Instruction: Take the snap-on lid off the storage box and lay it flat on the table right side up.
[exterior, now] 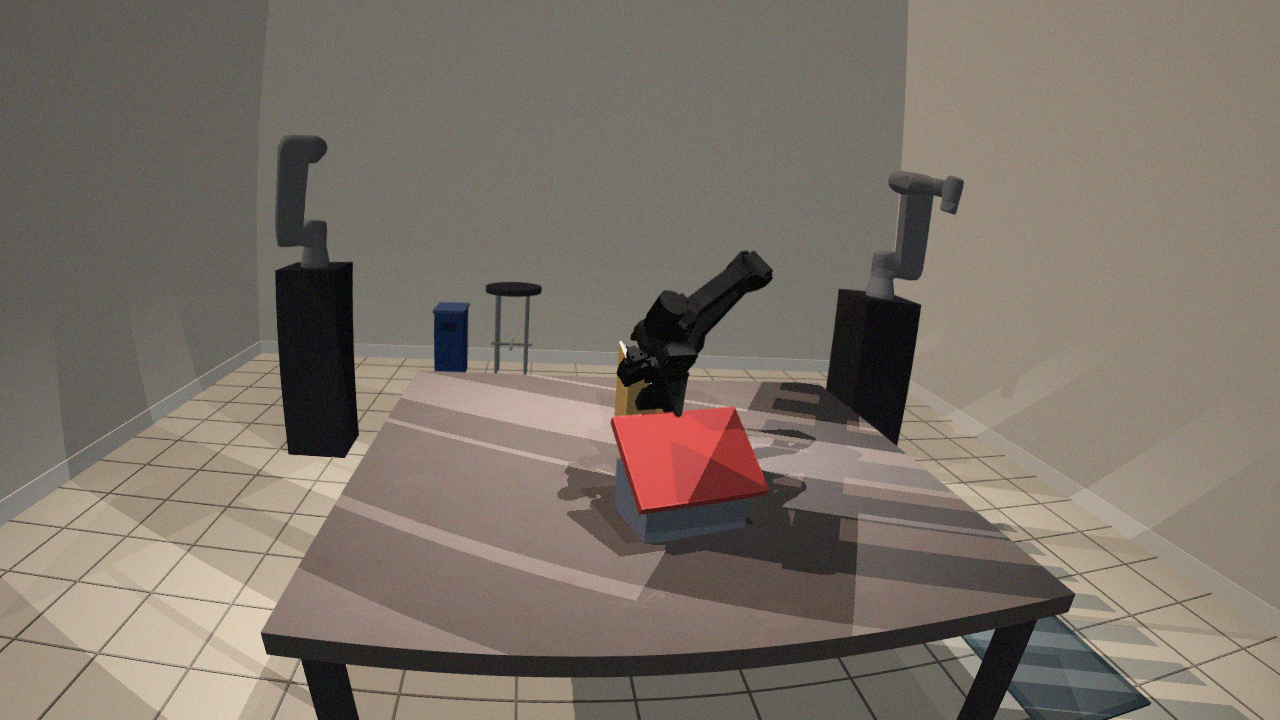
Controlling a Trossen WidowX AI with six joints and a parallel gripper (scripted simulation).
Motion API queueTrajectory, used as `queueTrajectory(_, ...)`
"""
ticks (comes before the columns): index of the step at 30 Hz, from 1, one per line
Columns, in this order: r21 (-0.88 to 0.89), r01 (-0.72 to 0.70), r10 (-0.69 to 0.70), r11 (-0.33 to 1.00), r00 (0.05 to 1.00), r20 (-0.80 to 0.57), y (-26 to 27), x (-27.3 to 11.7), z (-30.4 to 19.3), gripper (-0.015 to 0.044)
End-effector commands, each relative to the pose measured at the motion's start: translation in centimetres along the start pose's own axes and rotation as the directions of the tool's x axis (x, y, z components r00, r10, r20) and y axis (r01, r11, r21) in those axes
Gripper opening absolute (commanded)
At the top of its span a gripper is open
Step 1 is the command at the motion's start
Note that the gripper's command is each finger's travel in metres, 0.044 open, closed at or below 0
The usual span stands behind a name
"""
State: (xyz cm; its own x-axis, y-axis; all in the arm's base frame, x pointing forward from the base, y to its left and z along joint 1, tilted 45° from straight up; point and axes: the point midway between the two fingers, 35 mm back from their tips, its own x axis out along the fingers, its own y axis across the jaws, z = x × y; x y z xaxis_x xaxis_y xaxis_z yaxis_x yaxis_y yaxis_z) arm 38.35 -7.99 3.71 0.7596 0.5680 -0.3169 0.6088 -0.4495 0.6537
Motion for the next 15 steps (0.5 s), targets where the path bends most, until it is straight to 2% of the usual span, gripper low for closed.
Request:
queueTrajectory(1,-0.024,-0.016,0.016,1.0,1.0,0.0,1.4,-0.3,-0.1,0.0)
queueTrajectory(15,-0.024,-0.016,0.016,1.0,1.0,0.0,3.7,-0.5,-0.2,0.0)
